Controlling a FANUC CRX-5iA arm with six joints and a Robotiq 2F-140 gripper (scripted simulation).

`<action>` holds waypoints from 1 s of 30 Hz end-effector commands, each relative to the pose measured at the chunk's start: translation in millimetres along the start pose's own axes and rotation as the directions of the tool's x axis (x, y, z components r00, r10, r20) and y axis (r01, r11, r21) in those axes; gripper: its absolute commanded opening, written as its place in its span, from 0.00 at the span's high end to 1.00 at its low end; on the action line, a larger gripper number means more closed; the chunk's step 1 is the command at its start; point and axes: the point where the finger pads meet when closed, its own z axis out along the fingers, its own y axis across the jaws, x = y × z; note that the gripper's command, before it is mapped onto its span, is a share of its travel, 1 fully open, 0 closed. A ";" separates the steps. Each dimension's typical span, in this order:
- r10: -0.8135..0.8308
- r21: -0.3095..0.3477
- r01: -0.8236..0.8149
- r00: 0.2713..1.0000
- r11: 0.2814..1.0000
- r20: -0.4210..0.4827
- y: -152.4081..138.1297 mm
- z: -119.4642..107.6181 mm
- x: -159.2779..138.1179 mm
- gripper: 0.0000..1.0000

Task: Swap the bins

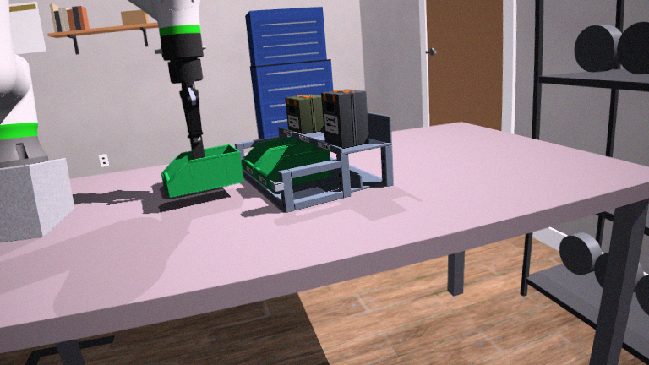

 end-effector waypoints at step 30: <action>0.000 -0.001 0.000 1.000 1.000 -0.001 132.5 2.8 -9.3 0.90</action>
